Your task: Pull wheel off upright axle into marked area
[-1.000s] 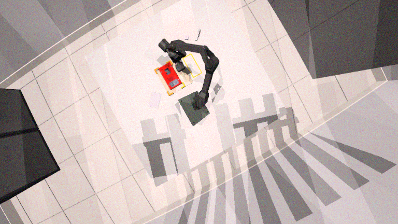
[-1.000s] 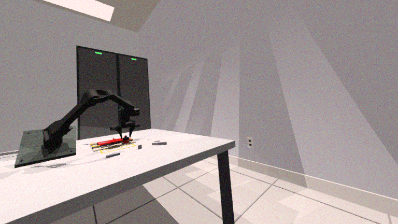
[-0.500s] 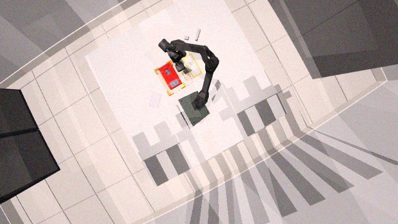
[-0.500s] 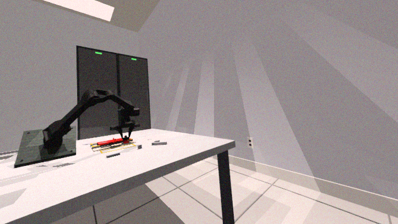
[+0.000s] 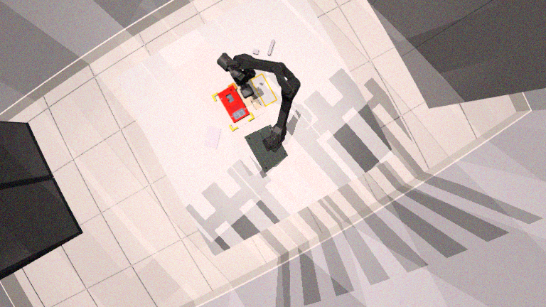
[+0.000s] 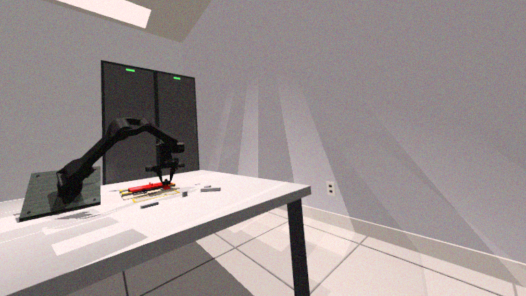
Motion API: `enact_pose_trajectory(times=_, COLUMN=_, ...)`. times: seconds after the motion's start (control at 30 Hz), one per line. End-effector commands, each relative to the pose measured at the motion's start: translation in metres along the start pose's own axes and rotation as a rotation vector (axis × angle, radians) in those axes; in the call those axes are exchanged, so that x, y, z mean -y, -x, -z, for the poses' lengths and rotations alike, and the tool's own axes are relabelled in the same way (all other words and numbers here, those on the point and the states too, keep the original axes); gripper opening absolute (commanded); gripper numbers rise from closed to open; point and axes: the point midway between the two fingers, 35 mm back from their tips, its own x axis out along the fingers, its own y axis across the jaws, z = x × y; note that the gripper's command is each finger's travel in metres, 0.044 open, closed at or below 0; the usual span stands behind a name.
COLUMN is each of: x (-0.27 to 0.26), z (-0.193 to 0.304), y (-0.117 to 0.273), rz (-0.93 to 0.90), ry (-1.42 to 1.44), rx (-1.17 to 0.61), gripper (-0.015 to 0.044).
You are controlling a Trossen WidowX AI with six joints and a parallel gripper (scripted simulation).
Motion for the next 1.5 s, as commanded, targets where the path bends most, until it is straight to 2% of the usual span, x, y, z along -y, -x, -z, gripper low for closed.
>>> enact_pose_trajectory(times=0.0, x=0.0, z=0.0, y=0.003, rz=0.0, ry=0.0, rx=-0.001, gripper=0.0)
enact_pose_trajectory(times=1.47, x=0.0, z=0.001, y=0.017, rz=-0.002, ry=0.003, rx=-0.001, gripper=0.0)
